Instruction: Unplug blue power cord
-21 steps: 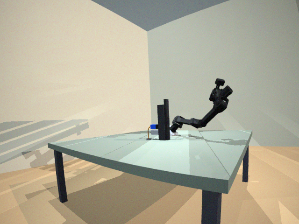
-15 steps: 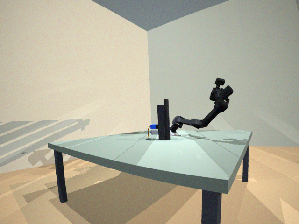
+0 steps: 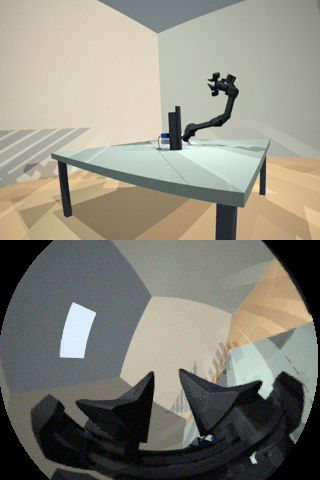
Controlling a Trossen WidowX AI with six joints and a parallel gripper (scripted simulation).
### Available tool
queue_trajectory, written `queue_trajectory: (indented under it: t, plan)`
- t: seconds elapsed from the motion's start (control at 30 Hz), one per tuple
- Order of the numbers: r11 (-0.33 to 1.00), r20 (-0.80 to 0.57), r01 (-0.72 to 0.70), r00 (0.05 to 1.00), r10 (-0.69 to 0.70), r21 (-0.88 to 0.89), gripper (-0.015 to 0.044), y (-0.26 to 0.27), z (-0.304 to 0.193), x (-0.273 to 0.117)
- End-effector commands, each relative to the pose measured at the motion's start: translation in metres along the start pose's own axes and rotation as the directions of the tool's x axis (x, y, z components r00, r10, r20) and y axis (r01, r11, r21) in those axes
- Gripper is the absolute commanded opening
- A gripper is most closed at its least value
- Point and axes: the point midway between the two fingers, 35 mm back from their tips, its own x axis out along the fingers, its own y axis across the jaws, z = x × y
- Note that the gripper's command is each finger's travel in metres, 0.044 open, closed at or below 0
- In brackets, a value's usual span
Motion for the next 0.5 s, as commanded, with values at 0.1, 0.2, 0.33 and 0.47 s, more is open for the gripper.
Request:
queue_trajectory:
  t: [0.1, 0.2, 0.33, 0.47]
  plan:
    - [0.987, -0.387, 0.068, 0.914, -0.12, -0.147, 0.016, -0.001, -0.068, 0.096]
    - [0.974, -0.514, 0.076, 0.839, -0.179, -0.214, 0.016, -0.004, -0.104, 0.124]
    - [0.948, -0.653, 0.052, 0.713, -0.256, -0.315, 0.016, -0.01, -0.16, 0.151]
    - [0.911, -0.75, -0.009, 0.571, -0.335, -0.413, 0.016, -0.019, -0.219, 0.164]
